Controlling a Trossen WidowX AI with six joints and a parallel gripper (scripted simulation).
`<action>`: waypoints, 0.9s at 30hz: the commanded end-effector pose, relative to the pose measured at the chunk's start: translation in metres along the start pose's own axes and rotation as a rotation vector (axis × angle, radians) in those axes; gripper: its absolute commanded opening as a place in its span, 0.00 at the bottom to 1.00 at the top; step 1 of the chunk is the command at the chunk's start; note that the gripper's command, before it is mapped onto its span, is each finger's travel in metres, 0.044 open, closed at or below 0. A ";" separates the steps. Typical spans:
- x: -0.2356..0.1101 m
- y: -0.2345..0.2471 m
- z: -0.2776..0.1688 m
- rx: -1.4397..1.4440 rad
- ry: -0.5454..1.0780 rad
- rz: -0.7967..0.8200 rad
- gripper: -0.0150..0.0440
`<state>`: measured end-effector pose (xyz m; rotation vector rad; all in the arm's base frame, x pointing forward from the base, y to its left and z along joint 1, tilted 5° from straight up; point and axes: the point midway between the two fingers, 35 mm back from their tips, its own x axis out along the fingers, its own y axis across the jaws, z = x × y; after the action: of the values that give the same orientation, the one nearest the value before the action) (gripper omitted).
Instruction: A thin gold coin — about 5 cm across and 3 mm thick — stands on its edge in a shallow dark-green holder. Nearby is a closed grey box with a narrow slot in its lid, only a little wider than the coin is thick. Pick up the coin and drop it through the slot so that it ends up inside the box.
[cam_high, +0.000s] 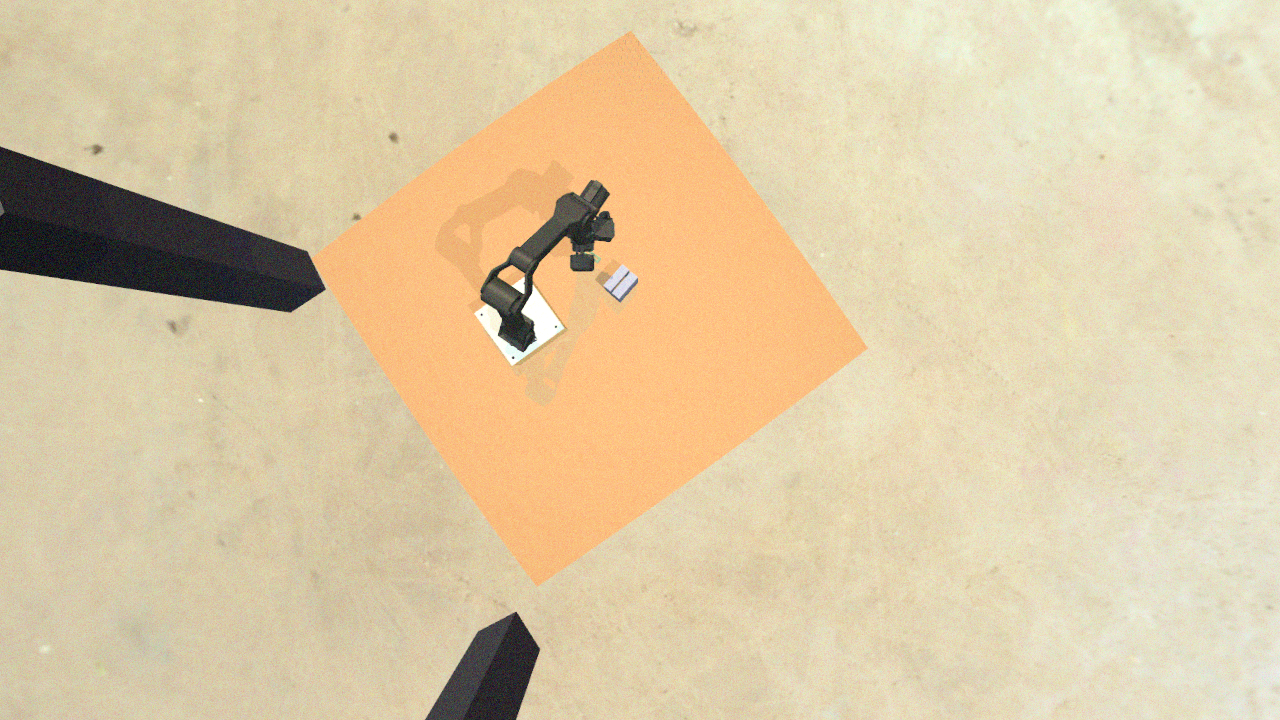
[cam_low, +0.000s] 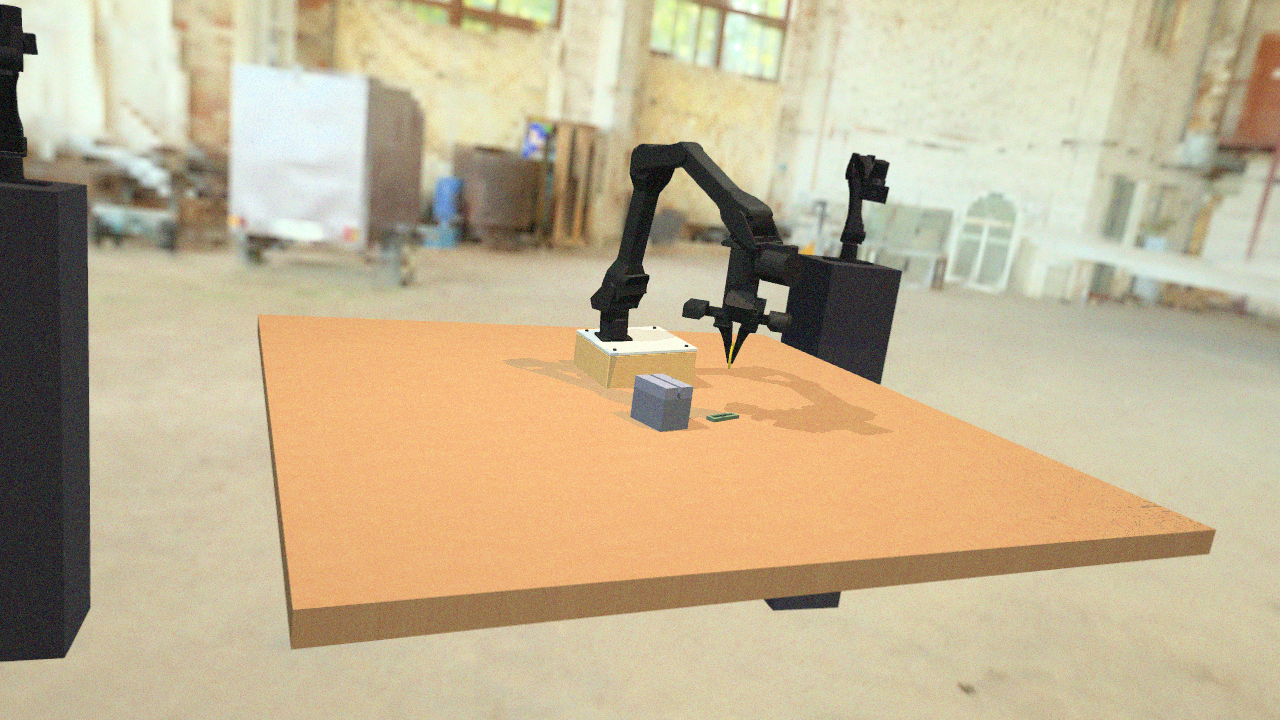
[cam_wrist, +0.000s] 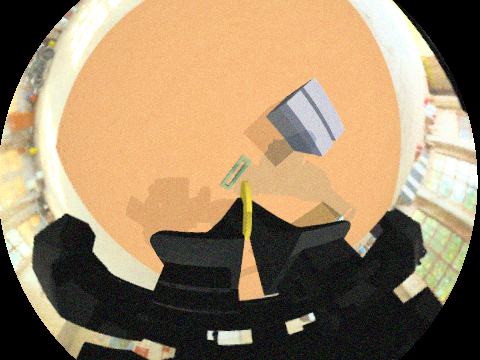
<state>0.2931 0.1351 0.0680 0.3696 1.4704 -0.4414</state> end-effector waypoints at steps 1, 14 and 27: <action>-0.002 0.000 0.001 -0.123 -0.005 0.001 0.25; -0.002 -0.001 0.002 -0.565 -0.005 -0.001 0.25; -0.002 -0.002 0.003 -0.853 -0.005 -0.001 0.25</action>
<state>0.2942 0.1327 0.0690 -0.2946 1.5170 0.1904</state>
